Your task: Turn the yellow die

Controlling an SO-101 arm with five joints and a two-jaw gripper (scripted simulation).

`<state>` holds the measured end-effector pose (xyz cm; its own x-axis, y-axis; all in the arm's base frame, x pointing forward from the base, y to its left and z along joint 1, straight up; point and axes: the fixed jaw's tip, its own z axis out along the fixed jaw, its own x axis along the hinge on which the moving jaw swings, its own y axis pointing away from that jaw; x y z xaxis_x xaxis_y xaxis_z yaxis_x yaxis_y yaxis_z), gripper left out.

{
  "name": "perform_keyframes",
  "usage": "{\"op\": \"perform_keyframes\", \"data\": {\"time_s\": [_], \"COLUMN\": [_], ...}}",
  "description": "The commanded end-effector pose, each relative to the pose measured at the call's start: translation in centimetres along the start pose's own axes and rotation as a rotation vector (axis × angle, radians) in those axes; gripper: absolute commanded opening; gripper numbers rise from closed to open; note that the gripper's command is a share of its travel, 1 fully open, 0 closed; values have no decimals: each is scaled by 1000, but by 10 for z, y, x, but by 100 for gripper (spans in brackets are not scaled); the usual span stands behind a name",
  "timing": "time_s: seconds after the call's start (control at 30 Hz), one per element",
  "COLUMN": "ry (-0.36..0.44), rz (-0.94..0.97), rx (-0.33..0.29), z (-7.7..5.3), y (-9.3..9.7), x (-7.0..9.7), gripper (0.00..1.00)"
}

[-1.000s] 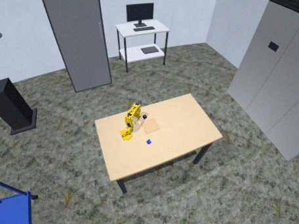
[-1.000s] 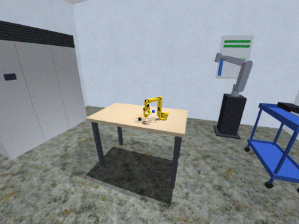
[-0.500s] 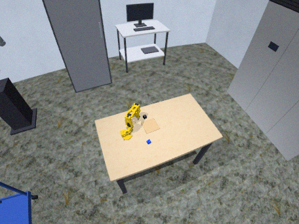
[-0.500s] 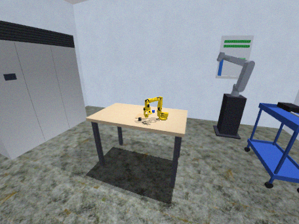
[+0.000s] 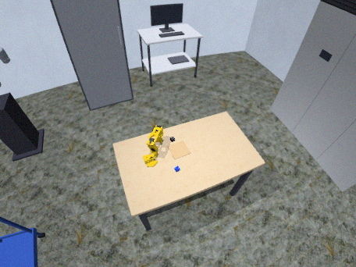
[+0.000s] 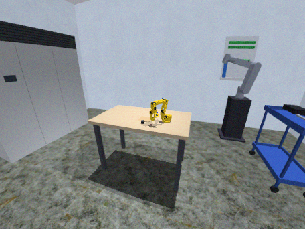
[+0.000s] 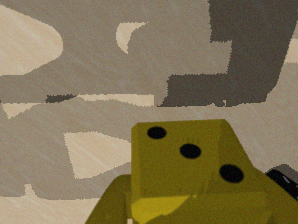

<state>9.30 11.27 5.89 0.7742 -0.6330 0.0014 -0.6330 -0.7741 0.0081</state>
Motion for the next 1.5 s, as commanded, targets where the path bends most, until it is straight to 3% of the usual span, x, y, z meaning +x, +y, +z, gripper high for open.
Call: {"op": "perform_keyframes", "data": {"time_s": [0.0,1.47], "ry": [-2,-3], "rz": [-36,-47], "rx": [68,67], "z": [-5,-2], "y": [1,4], "x": [-5,-7], "gripper": [0,0]}}
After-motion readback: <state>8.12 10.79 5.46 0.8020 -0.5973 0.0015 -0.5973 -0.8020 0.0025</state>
